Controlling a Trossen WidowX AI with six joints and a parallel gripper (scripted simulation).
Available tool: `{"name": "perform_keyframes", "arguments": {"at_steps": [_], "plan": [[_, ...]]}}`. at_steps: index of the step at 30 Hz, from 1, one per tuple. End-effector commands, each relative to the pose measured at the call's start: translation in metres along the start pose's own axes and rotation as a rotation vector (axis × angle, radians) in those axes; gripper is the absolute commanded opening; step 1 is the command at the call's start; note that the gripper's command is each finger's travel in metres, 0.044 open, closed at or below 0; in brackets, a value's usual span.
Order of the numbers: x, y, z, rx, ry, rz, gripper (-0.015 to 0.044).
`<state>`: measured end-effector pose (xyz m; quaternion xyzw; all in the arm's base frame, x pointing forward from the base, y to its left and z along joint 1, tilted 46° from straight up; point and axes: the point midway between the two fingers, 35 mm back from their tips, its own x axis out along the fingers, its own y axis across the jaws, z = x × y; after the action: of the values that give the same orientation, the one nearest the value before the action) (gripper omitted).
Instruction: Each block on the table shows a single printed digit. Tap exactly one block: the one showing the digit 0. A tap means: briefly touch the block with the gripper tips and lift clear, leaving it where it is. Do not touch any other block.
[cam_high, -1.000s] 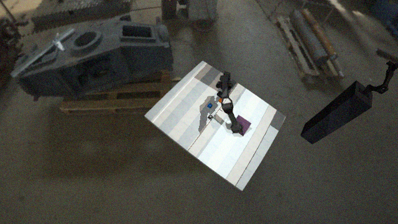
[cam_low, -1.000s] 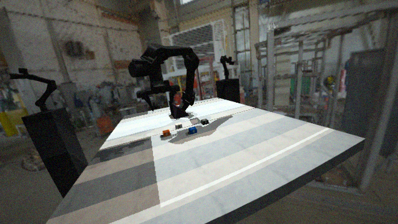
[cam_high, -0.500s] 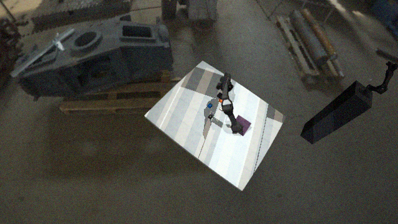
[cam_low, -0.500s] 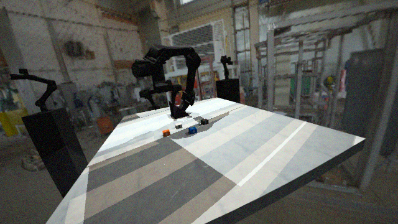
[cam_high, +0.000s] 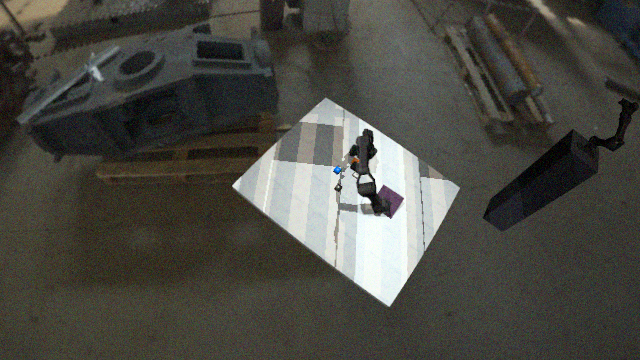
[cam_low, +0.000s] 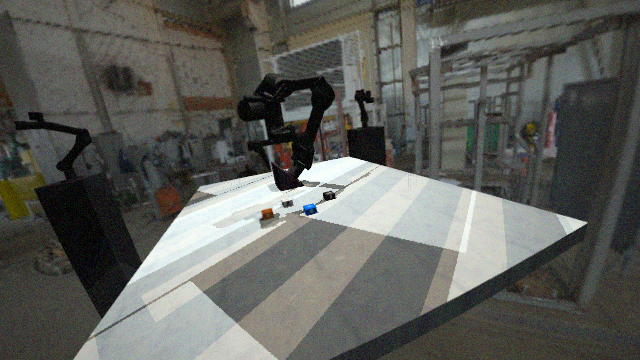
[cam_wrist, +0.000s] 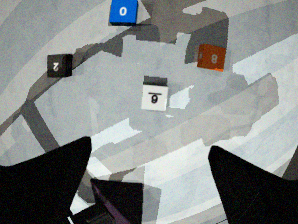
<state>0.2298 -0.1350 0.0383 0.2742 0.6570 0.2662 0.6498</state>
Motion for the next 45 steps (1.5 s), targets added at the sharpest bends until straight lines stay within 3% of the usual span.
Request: {"name": "perform_keyframes", "arguments": {"at_steps": [1,12,21,45], "plan": [[0.001,0.001,-0.001,-0.005,0.003,-0.002,0.0400],[0.000,0.003,0.000,-0.004,0.003,-0.003,0.0400],[0.001,0.128,0.038,-0.005,0.003,0.006,0.0400],[0.000,0.124,0.043,-0.005,0.003,0.005,0.0400]]}}
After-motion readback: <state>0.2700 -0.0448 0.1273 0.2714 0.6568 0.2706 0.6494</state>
